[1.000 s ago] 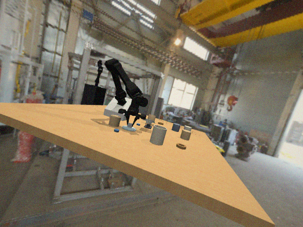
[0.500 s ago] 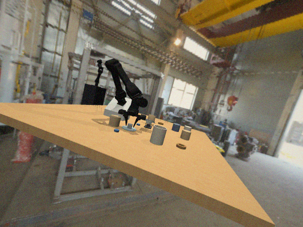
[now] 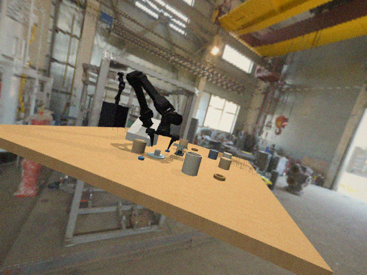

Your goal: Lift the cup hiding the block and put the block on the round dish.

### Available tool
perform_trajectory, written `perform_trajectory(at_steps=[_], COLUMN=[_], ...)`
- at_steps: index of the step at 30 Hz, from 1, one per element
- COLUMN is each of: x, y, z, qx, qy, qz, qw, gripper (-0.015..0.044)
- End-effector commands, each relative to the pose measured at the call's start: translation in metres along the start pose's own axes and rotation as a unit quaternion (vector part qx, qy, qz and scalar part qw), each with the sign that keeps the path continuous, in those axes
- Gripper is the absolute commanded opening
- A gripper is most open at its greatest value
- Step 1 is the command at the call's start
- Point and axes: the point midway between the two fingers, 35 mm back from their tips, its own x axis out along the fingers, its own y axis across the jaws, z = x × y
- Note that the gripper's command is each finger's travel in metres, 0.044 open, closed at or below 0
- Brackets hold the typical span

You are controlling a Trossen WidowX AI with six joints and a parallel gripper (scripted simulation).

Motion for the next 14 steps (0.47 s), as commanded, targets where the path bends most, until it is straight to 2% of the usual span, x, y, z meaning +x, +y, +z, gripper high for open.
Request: perform_trajectory(at_steps=[1,6,10,14], x=[-0.026,-0.030,-0.063,-0.066], y=[-0.006,-0.006,-0.007,-0.007], z=[0.003,0.002,0.002,0.002], qx=[-0.006,-0.007,-0.008,-0.008], qy=[0.001,0.001,0.000,0.000], qz=[-0.007,-0.008,-0.004,-0.004], qw=[1.000,1.000,1.000,1.000], gripper=[0.0440,0.0440,0.0440,0.0440])
